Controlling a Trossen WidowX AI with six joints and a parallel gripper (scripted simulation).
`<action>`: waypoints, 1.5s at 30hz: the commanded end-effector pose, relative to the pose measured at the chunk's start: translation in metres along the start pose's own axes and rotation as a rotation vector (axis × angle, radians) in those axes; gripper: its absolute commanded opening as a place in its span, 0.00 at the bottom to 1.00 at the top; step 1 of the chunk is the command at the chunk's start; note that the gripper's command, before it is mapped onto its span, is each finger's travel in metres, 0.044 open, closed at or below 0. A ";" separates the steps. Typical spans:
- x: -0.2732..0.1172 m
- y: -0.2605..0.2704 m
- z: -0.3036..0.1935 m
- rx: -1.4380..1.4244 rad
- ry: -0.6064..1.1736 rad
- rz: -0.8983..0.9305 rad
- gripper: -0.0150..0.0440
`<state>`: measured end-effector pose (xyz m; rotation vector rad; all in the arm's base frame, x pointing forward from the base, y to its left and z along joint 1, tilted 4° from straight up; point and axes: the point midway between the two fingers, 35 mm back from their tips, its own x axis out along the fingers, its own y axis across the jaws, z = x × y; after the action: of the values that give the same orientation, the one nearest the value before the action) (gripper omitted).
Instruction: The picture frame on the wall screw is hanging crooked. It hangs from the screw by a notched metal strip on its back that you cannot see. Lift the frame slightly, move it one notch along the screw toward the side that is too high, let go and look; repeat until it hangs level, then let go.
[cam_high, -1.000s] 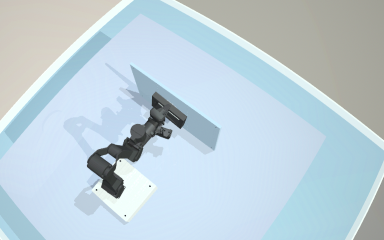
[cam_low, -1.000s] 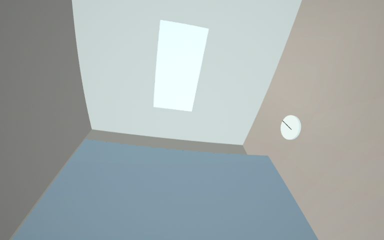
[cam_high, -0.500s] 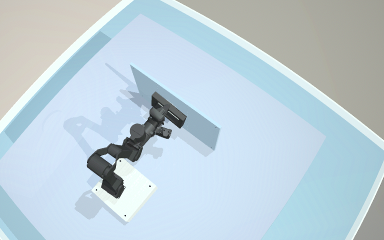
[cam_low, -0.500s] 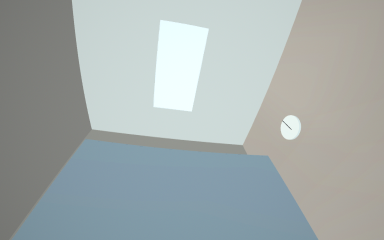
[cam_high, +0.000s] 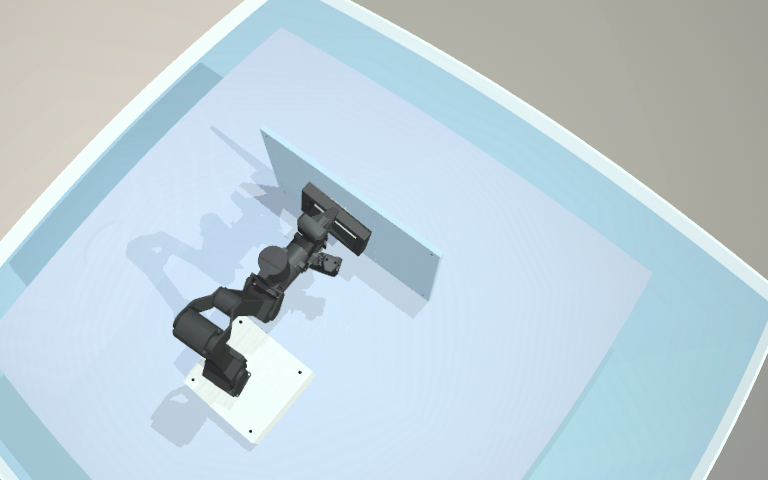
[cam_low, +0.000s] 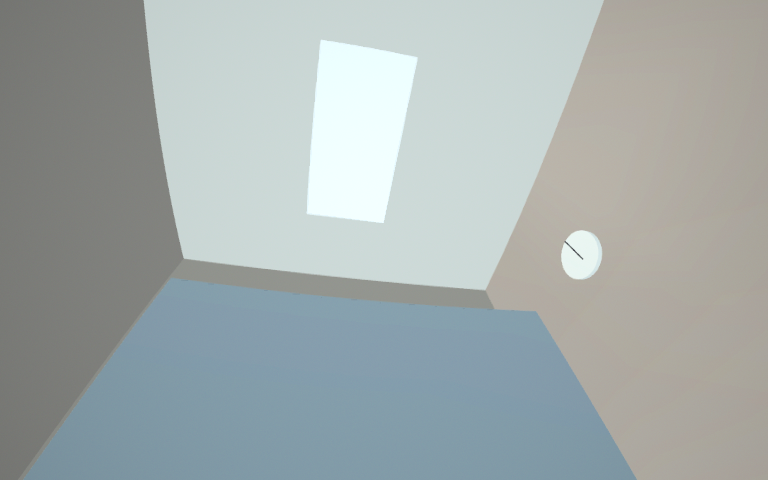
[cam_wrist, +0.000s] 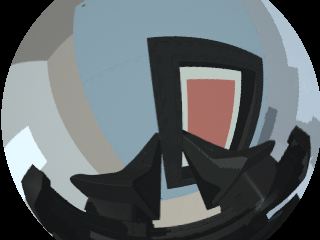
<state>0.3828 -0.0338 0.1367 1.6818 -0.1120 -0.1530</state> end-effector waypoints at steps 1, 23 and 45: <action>0.001 0.003 0.000 -0.001 -0.001 0.014 0.25; 0.001 0.000 0.000 -0.001 -0.001 0.014 0.25; 0.001 -0.007 0.000 -0.005 0.000 0.000 0.25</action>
<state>0.3837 -0.0333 0.1304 1.6817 -0.1113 -0.1534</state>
